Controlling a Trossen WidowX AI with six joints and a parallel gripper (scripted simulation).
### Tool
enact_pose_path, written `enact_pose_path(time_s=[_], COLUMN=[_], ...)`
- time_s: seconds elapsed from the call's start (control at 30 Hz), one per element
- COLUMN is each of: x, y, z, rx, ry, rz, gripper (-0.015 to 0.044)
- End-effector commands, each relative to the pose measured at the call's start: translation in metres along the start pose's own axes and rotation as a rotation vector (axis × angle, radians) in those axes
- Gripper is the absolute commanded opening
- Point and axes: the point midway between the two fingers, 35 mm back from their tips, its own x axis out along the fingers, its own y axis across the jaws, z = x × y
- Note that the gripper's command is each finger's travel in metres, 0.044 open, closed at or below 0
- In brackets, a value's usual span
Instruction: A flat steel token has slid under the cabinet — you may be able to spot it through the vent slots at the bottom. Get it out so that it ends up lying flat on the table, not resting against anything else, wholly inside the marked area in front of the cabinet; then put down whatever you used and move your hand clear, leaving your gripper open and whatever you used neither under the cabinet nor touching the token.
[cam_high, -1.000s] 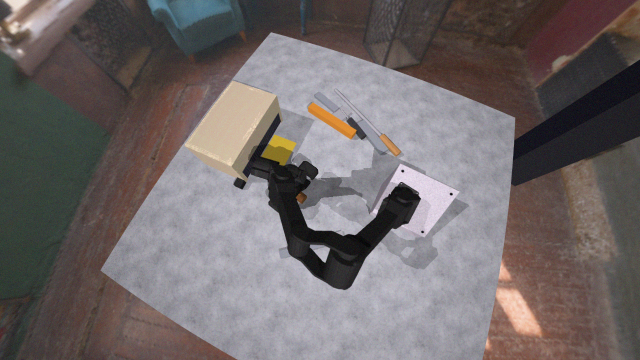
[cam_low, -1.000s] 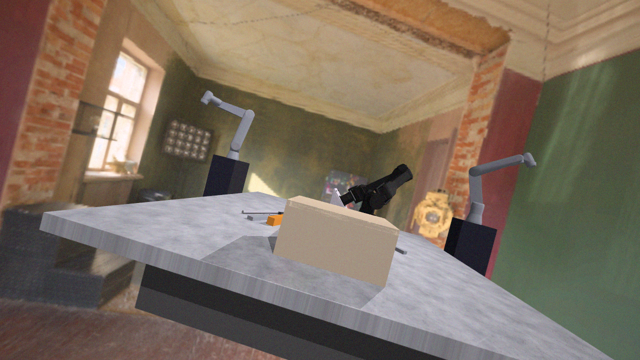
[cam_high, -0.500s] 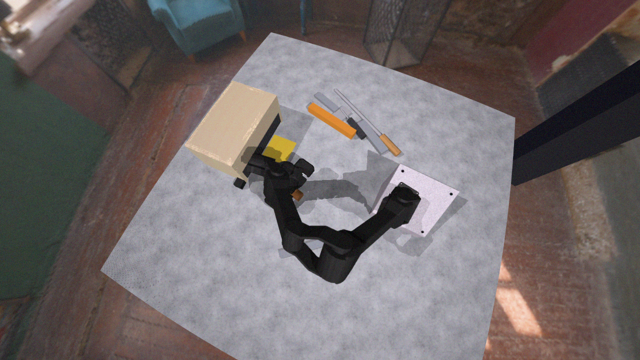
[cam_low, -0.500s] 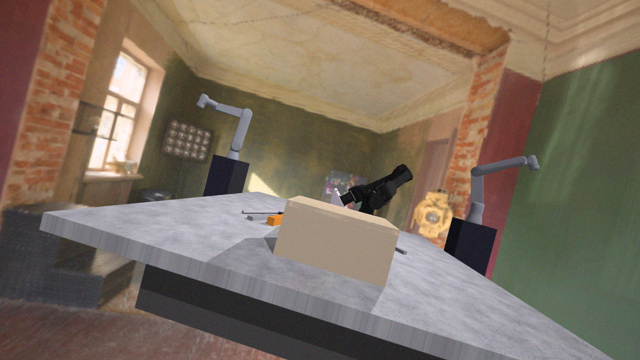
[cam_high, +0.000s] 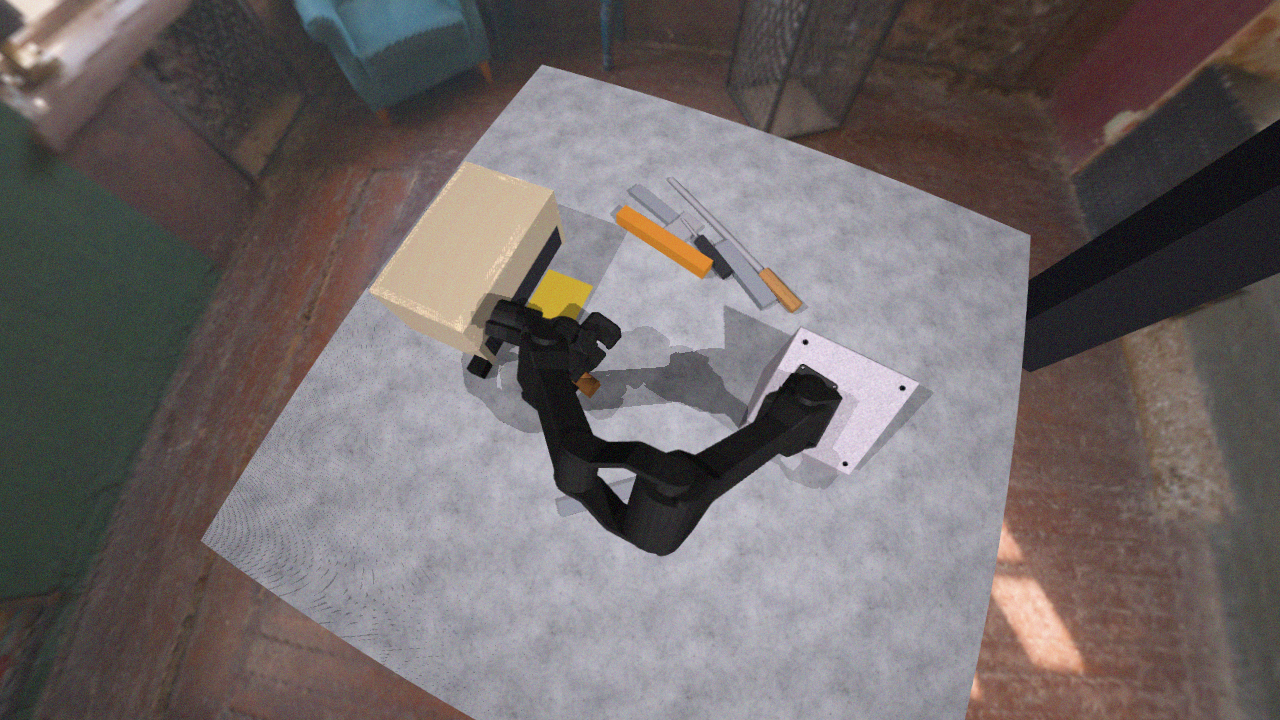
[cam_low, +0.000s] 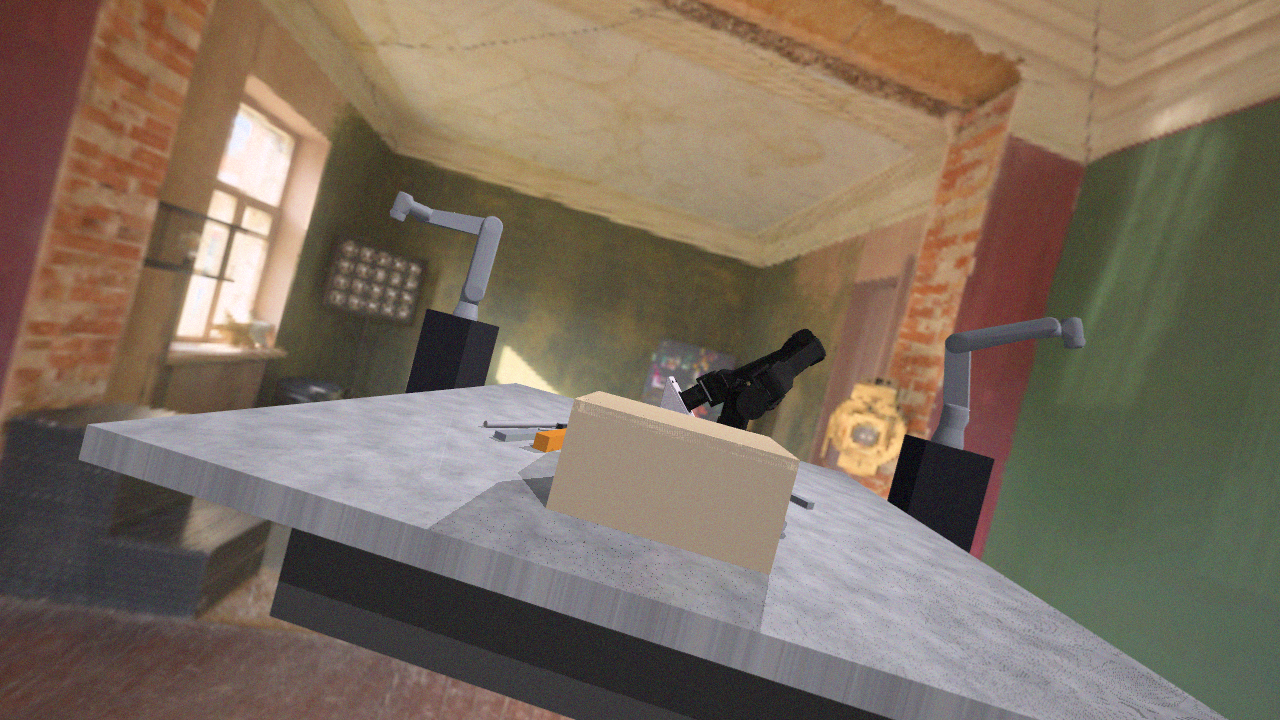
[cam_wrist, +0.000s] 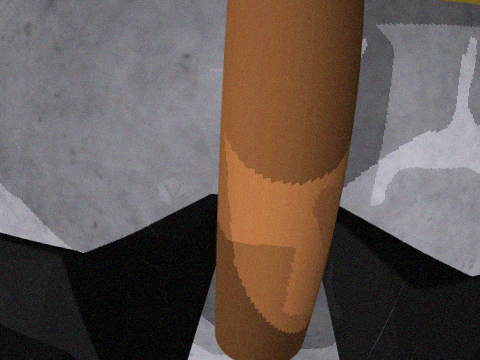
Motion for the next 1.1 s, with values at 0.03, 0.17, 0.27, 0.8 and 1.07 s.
enact_pose_path(time_s=[0.03,0.17,0.27,0.8,1.07], x=[0.000,0.000,0.000,0.000,-0.001], y=[0.000,0.000,0.000,0.000,0.000], z=[0.007,0.011,0.014,0.029,0.037], rx=[-0.002,-0.003,-0.003,-0.003,-0.004], ry=[0.000,0.000,0.000,-0.001,-0.001], rz=[0.004,0.004,0.004,0.004,0.004], gripper=[0.0000,0.0000,0.0000,0.0000,0.0000])
